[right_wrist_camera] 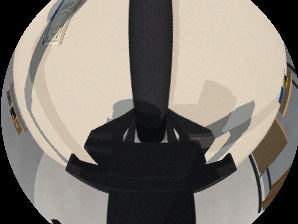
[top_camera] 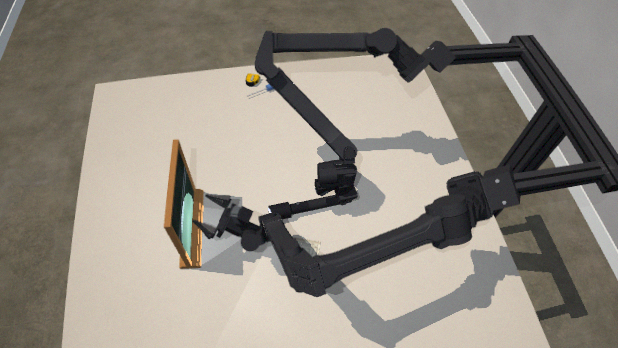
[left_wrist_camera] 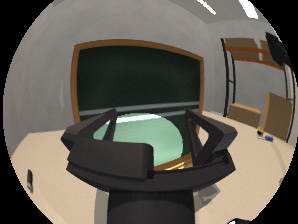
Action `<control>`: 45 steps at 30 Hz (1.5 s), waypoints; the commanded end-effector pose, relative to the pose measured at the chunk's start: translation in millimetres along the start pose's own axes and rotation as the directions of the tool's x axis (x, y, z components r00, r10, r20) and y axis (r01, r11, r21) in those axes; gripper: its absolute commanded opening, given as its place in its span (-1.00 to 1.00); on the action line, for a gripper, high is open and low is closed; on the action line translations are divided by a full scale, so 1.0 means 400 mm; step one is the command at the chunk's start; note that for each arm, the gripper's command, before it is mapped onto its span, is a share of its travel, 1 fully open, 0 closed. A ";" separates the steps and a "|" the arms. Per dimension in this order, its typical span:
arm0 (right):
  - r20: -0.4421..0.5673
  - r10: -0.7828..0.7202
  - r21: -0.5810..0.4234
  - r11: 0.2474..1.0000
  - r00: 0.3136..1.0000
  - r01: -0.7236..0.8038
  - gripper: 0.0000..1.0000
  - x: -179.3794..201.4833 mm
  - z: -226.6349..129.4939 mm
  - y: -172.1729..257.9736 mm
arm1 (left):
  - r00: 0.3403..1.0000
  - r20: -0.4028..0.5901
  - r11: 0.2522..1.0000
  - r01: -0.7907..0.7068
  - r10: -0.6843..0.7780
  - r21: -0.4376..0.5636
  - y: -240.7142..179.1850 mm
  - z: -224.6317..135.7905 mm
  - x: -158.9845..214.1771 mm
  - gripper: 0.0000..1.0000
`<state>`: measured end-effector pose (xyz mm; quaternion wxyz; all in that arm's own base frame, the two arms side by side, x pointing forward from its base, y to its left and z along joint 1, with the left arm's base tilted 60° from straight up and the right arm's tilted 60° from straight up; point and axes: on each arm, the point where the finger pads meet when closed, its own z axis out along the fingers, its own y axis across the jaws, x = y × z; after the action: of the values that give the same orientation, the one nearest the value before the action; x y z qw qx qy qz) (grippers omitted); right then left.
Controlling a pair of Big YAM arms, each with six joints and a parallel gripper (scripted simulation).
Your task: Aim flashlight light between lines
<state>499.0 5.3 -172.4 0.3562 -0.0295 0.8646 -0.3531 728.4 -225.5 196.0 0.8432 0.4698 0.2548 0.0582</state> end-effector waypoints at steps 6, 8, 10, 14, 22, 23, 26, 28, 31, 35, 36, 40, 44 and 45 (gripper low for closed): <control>-0.013 -0.019 -0.001 1.000 1.000 0.019 1.00 0.026 -0.004 -0.014 | 0.998 0.060 1.000 -0.021 0.021 0.000 -0.001 0.080 -0.080 1.00; -0.007 -0.009 0.004 1.000 1.000 0.009 1.00 0.015 -0.001 -0.015 | 0.998 0.060 1.000 -0.021 0.021 0.000 -0.001 0.080 -0.080 1.00; -0.007 0.001 0.005 1.000 1.000 -0.001 1.00 0.013 0.001 -0.015 | 0.998 0.060 1.000 -0.021 0.021 0.000 0.000 0.080 -0.080 1.00; -0.003 0.018 0.009 1.000 1.000 -0.018 1.00 0.005 0.003 -0.016 | 0.998 0.061 1.000 -0.022 0.022 0.000 0.000 0.081 -0.080 1.00; 0.004 -0.019 -0.015 1.000 1.000 0.019 1.00 0.012 -0.063 0.006 | 0.998 0.061 1.000 -0.021 0.021 -0.001 0.000 0.081 -0.080 1.00; 0.004 -0.019 -0.016 1.000 1.000 0.019 1.00 0.012 -0.065 0.007 | 0.998 0.061 1.000 -0.021 0.021 -0.001 0.000 0.081 -0.080 1.00; 0.005 -0.019 -0.016 1.000 1.000 0.019 1.00 0.012 -0.090 0.006 | 0.998 0.061 1.000 -0.021 0.021 -0.001 0.000 0.081 -0.080 1.00; 0.005 -0.019 -0.016 1.000 1.000 0.019 1.00 0.011 -0.098 0.006 | 0.998 0.061 1.000 -0.021 0.021 -0.001 0.000 0.081 -0.080 1.00; 0.005 -0.019 -0.015 1.000 1.000 0.019 1.00 0.011 -0.114 0.006 | 0.998 0.061 1.000 -0.021 0.021 -0.001 0.000 0.081 -0.080 1.00; 0.003 -0.020 -0.014 1.000 1.000 0.020 1.00 0.015 -0.129 0.004 | 0.998 0.061 1.000 -0.021 0.021 -0.001 0.000 0.081 -0.080 1.00; 0.003 -0.021 -0.014 1.000 1.000 0.021 1.00 0.016 -0.138 0.003 | 0.998 0.061 1.000 -0.021 0.021 -0.001 0.000 0.081 -0.080 1.00; 0.005 -0.020 -0.015 1.000 1.000 0.020 1.00 0.013 -0.163 0.005 | 0.998 0.061 1.000 -0.021 0.021 -0.001 0.000 0.081 -0.080 1.00; 0.007 -0.017 -0.014 1.000 1.000 0.017 1.00 0.008 -0.186 0.005 | 0.998 0.061 1.000 -0.021 0.021 -0.001 0.000 0.081 -0.080 1.00; 0.006 -0.017 -0.014 1.000 1.000 0.017 1.00 0.009 -0.194 0.004 | 0.998 0.061 1.000 -0.021 0.021 -0.001 0.000 0.081 -0.080 1.00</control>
<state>459.4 41.8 -143.0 0.3531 -0.0420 0.8641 -0.3561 728.4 -225.5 196.0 0.8432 0.4698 0.2548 0.0582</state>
